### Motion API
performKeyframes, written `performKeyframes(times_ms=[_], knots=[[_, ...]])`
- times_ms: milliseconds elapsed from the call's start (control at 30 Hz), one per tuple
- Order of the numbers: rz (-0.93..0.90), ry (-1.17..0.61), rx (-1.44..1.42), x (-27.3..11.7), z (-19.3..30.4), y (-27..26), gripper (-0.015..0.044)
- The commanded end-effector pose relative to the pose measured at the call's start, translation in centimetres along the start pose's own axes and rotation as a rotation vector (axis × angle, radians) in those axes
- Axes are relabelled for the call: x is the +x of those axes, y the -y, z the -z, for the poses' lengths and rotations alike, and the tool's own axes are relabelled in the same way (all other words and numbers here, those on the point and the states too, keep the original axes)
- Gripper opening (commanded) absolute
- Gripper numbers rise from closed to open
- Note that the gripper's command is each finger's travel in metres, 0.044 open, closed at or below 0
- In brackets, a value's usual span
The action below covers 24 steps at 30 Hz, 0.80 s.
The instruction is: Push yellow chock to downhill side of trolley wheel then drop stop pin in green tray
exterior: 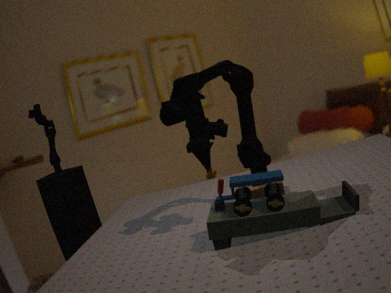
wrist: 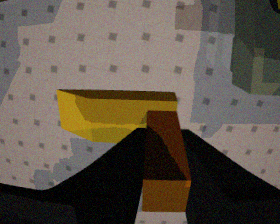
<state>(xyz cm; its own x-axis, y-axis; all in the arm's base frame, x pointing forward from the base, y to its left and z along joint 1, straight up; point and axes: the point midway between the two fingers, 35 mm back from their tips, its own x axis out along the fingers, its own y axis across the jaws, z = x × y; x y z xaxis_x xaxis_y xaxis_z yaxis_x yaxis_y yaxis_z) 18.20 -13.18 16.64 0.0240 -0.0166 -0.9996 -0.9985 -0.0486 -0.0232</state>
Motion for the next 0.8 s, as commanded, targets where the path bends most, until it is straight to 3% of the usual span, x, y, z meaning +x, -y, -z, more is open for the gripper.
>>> performKeyframes(times_ms=[0, 767], knots=[[-0.001, -0.001, -0.005, 0.1, -0.9, 0.3, 0.0], [0.002, 0.007, -0.005, 0.4, -8.6, 2.5, 0.0]])
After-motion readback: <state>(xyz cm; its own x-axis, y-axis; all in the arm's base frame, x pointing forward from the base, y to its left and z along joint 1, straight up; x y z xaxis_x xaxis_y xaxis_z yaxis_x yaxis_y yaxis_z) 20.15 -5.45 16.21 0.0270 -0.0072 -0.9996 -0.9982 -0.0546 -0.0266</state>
